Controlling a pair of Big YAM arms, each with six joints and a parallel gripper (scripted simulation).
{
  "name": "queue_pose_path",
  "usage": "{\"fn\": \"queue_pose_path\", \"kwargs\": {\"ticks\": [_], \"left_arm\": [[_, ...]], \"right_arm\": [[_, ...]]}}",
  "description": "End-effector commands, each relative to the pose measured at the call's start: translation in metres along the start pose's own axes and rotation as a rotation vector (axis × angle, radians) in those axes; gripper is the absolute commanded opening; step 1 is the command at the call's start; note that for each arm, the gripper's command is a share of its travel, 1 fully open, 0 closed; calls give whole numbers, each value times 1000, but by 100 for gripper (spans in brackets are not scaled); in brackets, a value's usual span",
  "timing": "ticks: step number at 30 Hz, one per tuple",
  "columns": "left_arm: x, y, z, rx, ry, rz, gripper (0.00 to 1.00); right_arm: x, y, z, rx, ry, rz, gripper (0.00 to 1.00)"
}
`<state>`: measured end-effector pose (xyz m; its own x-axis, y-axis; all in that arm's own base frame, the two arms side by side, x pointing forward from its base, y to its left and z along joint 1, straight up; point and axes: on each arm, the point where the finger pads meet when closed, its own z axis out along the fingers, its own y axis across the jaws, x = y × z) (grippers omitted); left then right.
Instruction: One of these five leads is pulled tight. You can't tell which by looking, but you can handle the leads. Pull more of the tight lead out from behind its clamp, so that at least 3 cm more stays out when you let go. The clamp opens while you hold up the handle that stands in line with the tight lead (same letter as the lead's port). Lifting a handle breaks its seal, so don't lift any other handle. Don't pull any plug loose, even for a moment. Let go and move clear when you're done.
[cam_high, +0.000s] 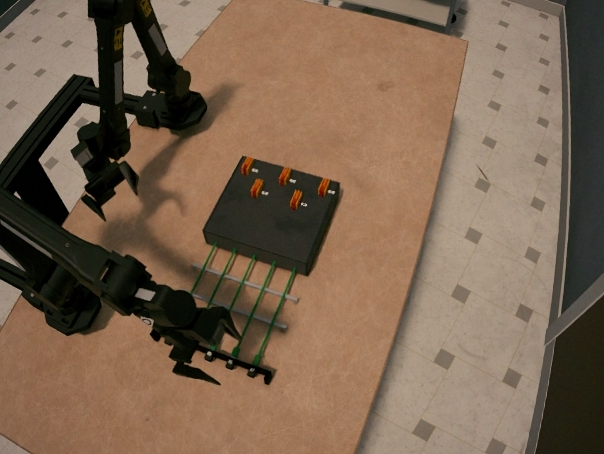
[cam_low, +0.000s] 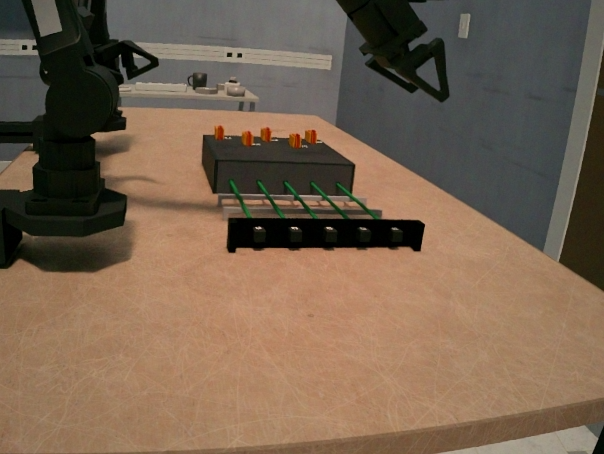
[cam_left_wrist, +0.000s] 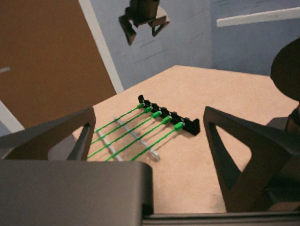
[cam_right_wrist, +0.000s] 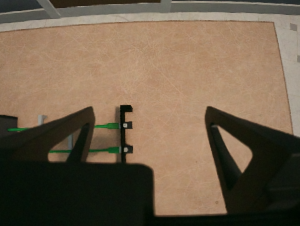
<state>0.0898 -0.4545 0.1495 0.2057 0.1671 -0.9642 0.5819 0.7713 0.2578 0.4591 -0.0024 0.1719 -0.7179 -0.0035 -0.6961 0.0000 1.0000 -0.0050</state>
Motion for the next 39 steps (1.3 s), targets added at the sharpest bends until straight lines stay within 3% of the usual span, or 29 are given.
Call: {"fn": "queue_pose_path", "kwargs": {"ticks": [1,18,20,24,28,32,34,39], "left_arm": [[-3,0,1,-1,-4,-7,100],[-3,0,1,-1,-4,-7,100],[-6,8,6,-13,3,-22,100],[-11,26,20,-3,26,-24,100],[-34,59,51,33,51,-48,100],[-51,107,69,92,90,-77,100],[-51,107,69,92,90,-77,100],[-62,168,67,175,172,-129,100]], "right_arm": [[-5,0,-2,0,-10,0,100],[-5,0,-2,0,-10,0,100],[12,9,-4,-14,13,-31,100],[31,39,-8,-65,39,-95,100],[42,89,-18,-141,44,-161,100],[82,136,-18,-216,105,-251,100],[82,136,-18,-216,105,-251,100],[104,190,-25,-303,120,-350,100]]}}
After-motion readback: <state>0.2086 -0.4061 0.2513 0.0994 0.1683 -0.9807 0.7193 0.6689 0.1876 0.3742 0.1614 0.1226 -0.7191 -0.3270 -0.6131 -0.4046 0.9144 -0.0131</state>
